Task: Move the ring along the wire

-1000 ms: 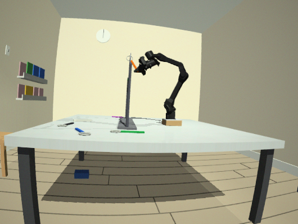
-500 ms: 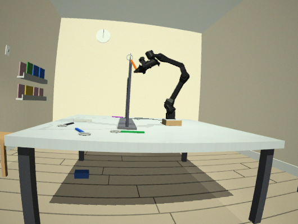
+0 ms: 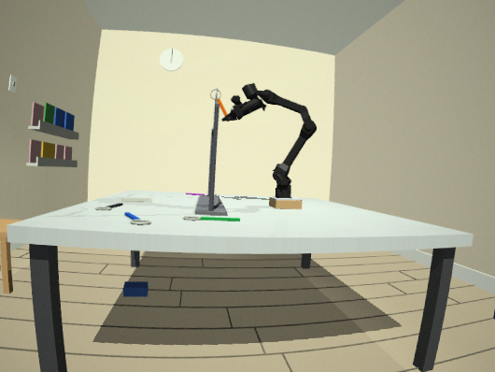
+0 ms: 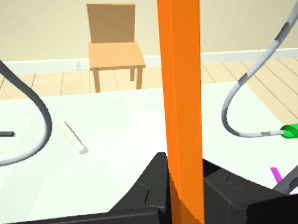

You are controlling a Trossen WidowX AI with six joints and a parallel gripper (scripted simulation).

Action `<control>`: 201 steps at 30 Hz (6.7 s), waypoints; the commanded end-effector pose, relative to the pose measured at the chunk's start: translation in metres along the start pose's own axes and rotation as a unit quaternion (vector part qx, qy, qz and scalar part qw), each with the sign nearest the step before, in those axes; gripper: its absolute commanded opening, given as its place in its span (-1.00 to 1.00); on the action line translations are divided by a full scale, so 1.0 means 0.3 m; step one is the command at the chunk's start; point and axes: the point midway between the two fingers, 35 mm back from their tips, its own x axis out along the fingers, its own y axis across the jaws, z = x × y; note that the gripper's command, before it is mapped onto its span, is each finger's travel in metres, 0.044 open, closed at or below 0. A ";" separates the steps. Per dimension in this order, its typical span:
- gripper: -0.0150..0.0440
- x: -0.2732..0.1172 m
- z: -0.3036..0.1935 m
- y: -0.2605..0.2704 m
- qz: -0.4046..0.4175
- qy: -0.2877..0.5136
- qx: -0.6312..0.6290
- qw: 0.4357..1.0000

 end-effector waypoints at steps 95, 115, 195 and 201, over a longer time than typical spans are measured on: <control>-1.00 -0.042 0.093 -0.134 -0.322 -0.075 -0.558 0.761; -1.00 -0.058 0.123 -0.138 -0.372 -0.085 -0.644 0.663; -1.00 0.206 -0.374 0.061 -0.156 -0.035 -0.265 0.951; -1.00 0.217 -0.407 0.125 -0.121 -0.027 -0.204 0.971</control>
